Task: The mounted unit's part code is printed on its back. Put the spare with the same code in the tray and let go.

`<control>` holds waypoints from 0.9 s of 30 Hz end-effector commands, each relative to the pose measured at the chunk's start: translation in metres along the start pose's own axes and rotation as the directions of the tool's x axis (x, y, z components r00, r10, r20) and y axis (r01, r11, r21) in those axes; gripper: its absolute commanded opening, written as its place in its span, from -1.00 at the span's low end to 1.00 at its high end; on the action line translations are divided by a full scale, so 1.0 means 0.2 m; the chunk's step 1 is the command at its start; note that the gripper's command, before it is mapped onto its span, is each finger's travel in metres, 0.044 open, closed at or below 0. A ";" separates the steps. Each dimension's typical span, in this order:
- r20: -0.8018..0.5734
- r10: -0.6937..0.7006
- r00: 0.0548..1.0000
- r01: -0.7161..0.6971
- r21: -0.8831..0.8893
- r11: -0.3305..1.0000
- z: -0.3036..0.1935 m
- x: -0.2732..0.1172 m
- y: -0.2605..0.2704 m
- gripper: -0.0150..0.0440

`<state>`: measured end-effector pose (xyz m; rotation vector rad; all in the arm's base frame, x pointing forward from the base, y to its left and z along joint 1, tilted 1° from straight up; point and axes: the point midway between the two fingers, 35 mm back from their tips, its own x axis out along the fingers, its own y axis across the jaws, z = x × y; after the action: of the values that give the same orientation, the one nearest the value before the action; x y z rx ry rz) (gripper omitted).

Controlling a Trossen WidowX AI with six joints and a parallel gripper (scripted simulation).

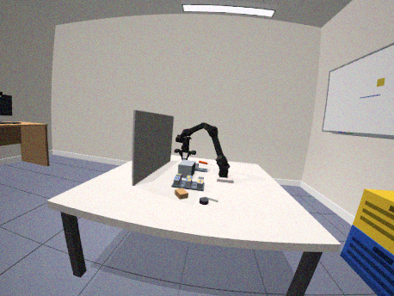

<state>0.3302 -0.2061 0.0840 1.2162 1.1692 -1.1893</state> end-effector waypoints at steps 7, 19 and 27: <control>0.003 -0.003 1.000 0.003 0.004 1.000 0.00 0.04 -0.01 -0.49; 0.003 -0.003 1.000 0.003 0.004 1.000 -0.01 0.08 -0.01 -0.49; 0.002 -0.003 1.000 0.003 0.004 1.000 -0.01 0.11 -0.02 -0.49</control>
<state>0.3282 -0.2048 0.0652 1.2162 1.1694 -1.1894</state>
